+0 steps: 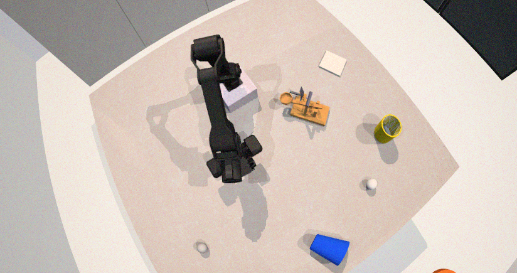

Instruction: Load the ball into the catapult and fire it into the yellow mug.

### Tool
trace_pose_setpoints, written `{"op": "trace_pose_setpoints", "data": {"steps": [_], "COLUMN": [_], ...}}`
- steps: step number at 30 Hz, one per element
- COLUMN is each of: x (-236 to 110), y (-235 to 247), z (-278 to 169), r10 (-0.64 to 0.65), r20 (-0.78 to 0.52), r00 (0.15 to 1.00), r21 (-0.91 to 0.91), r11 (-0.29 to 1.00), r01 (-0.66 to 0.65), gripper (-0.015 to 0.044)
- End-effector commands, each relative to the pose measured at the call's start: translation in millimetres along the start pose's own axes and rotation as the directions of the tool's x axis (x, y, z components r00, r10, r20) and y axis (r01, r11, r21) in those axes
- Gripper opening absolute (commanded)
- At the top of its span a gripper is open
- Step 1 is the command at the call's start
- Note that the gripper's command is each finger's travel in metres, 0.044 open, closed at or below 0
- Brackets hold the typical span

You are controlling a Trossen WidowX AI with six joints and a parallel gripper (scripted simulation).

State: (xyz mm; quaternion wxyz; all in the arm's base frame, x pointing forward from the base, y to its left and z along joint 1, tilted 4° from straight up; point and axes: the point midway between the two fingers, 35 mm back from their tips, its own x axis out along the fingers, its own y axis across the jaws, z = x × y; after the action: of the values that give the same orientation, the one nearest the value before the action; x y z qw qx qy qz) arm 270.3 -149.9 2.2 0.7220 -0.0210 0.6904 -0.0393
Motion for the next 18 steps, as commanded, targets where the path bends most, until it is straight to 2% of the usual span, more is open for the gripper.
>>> {"op": "trace_pose_setpoints", "data": {"steps": [1, 6, 15, 18], "x": [7.8, 7.8, 7.8, 3.9], "y": [2.1, 2.1, 2.1, 1.4], "z": [-3.1, -3.1, -3.1, -2.1], "r10": [0.008, 0.008, 0.008, 0.008], "r20": [-0.011, -0.011, -0.011, -0.011], "r00": [1.000, 1.000, 1.000, 1.000], "r21": [-0.005, -0.005, -0.005, -0.005], "r11": [1.000, 1.000, 1.000, 1.000], "r01": [-0.008, -0.008, -0.008, -0.008], "gripper": [0.0300, 0.0169, 0.0109, 0.0030]}}
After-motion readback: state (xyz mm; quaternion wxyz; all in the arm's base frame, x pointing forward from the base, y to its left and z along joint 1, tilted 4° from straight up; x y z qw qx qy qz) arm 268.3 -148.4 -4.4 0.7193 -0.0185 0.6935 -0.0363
